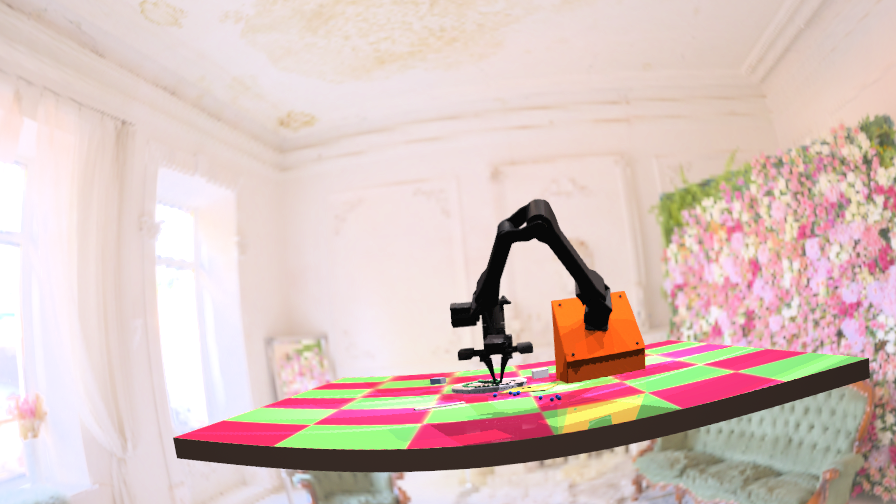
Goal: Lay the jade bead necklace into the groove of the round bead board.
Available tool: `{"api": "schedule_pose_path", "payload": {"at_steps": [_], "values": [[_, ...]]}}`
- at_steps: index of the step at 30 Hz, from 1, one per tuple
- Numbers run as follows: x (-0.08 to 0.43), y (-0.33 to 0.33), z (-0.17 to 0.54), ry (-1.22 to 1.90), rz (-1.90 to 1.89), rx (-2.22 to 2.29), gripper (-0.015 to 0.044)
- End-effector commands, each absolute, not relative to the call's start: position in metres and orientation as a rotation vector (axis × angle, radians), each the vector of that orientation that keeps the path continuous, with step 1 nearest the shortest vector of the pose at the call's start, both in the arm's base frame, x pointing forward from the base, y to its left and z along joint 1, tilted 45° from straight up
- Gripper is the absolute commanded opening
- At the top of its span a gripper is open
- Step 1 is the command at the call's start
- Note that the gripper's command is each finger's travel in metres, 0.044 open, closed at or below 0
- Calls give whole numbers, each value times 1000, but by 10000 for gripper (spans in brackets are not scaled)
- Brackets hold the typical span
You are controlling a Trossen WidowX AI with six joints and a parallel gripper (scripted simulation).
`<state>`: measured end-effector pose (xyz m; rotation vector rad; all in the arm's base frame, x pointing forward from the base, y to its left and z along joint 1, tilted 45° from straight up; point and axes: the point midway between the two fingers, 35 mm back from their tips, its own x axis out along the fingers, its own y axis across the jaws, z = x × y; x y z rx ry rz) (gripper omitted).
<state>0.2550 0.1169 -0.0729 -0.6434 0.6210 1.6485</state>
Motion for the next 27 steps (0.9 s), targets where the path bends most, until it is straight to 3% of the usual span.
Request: {"api": "schedule_pose_path", "payload": {"at_steps": [1, 27], "values": [[255, 117, -73, 620, 1648, -644, 0], [248, 114, -66, 624, 1649, -633, 0]]}}
